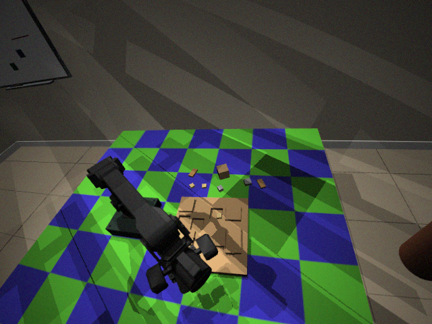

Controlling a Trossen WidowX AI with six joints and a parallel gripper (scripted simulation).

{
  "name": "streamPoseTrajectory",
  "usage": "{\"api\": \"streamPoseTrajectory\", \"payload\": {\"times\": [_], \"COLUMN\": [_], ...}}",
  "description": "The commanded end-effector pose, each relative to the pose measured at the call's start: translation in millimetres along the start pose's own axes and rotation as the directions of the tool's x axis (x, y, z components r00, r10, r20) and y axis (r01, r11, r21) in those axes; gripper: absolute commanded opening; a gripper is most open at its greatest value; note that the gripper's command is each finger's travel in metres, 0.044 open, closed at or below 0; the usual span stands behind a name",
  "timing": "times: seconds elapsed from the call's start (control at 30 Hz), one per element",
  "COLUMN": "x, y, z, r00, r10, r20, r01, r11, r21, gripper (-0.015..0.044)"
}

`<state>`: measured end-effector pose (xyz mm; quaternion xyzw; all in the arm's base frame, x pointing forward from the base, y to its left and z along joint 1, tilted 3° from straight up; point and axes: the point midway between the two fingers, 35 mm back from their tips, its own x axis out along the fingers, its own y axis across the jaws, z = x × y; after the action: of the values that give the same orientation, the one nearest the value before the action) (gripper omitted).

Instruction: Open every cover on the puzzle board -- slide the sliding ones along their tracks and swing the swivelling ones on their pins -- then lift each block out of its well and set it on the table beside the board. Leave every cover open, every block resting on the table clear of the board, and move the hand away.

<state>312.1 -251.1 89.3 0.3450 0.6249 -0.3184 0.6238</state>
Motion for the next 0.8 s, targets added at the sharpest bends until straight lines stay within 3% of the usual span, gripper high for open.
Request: {"api": "streamPoseTrajectory", "payload": {"times": [0.0, 0.43, 0.77], "x": [0, 0, 10], "y": [-14, -63, -66], "z": [2, 9, 10], "r00": [1.000, 1.000, 1.000], "r10": [-0.005, -0.010, -0.010], "r20": [0.002, 0.002, 0.002], "r01": [0.005, 0.010, 0.010], "r11": [1.000, 1.000, 1.000], "r21": [-0.002, -0.002, -0.002], "gripper": [0.0080, 0.0080, 0.0080]}}
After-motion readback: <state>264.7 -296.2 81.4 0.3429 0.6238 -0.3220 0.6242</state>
